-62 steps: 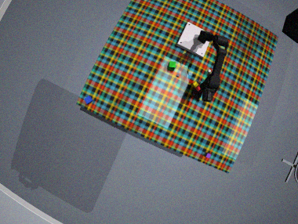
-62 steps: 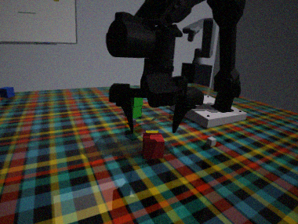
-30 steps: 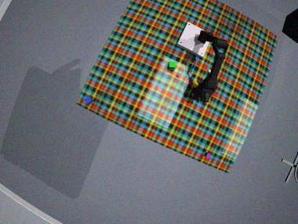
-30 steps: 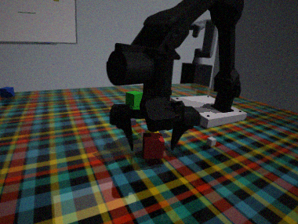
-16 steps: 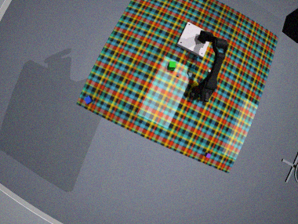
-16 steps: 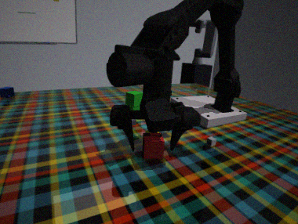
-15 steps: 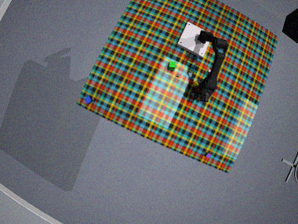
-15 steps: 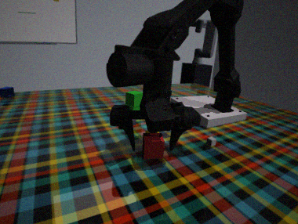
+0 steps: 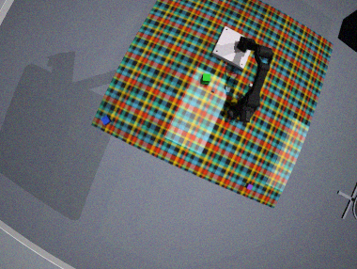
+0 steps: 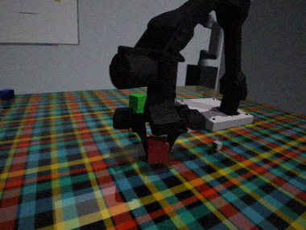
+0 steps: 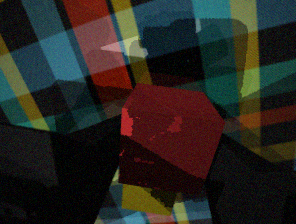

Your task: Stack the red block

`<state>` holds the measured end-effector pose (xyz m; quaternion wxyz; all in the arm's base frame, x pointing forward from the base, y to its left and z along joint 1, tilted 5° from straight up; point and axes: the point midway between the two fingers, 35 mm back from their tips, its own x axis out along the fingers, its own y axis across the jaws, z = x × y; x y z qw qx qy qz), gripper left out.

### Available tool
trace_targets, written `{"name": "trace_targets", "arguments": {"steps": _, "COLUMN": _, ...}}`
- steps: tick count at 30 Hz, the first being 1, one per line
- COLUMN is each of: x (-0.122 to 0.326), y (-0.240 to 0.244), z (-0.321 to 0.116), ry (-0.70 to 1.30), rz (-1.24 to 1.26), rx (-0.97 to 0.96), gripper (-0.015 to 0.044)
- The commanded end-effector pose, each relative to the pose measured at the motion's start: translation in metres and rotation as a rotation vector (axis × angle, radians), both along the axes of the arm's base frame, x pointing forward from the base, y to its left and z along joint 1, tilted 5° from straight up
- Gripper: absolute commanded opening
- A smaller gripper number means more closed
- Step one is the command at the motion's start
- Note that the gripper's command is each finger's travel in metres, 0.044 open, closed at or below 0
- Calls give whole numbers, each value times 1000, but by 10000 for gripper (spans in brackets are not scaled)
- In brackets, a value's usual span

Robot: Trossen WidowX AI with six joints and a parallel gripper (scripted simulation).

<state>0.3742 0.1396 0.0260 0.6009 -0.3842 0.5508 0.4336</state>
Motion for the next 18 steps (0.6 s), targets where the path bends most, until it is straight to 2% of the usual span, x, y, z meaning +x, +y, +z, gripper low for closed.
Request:
{"name": "trace_targets", "arguments": {"steps": 1, "x": 0, "y": -1, "z": 6, "ry": -1, "rz": 1, "rx": -1, "gripper": 78}}
{"name": "trace_targets", "arguments": {"steps": 4, "x": 0, "y": -2, "z": 17, "ry": 2, "rz": -1, "rx": -4, "gripper": 0}}
{"name": "trace_targets", "arguments": {"steps": 18, "x": -1, "y": -8, "z": 86, "ry": 4, "rz": -3, "rx": -8, "gripper": 0}}
